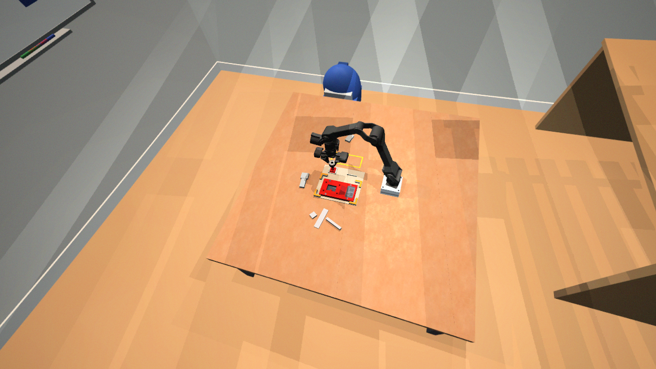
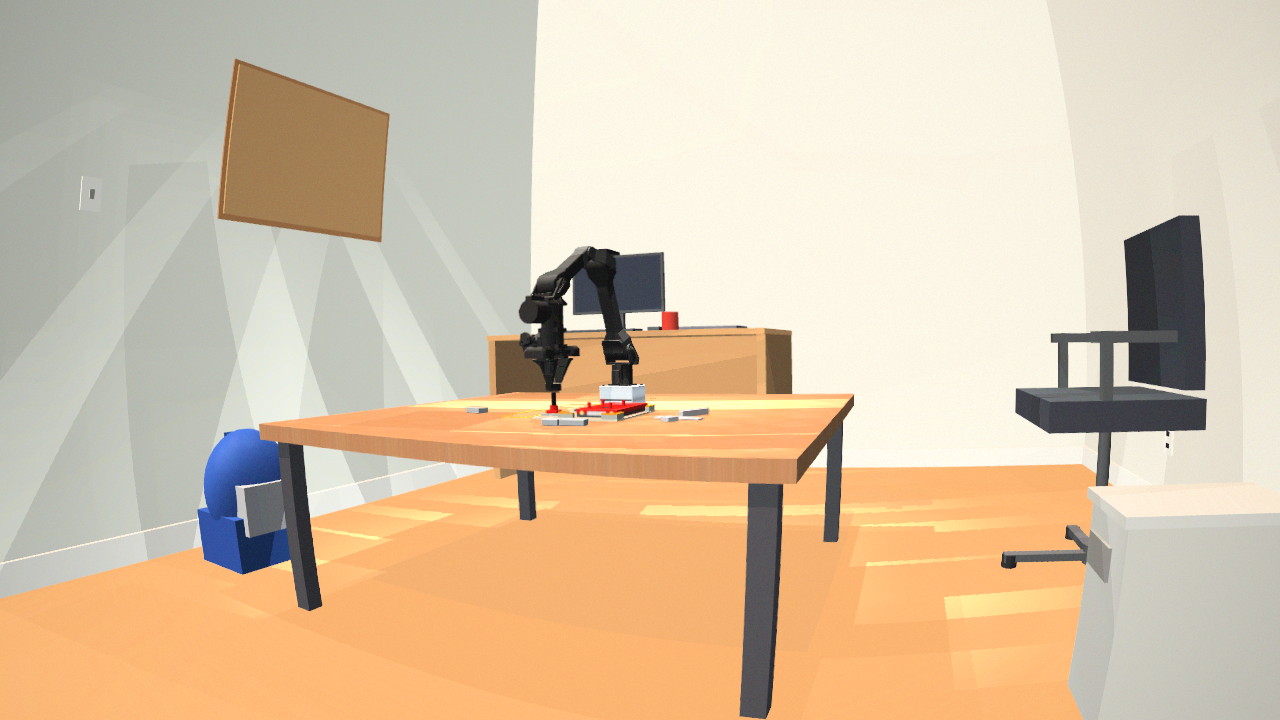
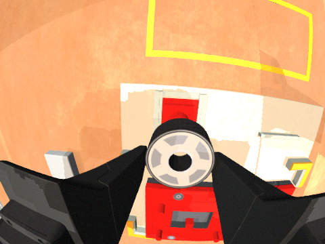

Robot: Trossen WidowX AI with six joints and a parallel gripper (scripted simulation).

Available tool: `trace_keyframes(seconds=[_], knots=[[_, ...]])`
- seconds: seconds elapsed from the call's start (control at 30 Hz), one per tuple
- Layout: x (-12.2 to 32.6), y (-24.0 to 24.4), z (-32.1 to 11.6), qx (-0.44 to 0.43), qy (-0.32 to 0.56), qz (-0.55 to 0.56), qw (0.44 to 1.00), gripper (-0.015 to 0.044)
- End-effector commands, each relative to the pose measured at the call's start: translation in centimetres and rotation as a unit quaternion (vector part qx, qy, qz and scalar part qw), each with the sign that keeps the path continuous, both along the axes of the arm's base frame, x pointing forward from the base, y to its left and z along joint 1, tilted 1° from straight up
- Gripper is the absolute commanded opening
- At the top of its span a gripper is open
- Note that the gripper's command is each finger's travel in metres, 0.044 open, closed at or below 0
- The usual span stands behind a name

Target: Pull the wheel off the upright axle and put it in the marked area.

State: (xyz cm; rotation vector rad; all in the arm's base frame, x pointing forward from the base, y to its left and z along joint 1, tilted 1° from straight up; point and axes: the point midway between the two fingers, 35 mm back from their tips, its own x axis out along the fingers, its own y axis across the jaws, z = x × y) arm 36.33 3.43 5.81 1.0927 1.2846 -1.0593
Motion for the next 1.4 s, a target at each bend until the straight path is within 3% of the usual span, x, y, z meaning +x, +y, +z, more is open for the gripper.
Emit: trace_keyframes(seconds=[0.0,0.2,0.33,1.37], knots=[[0.1,0.0,1.1,-0.002,-0.003,0.001,1.000,0.0000],[-0.1,0.0,3.4,-0.002,-0.003,0.001,1.000,0.0000],[-0.1,-0.2,2.5,0.000,0.000,0.001,1.000,0.0000],[-4.0,-11.2,3.3,-0.007,-0.001,0.001,1.000,0.0000]])
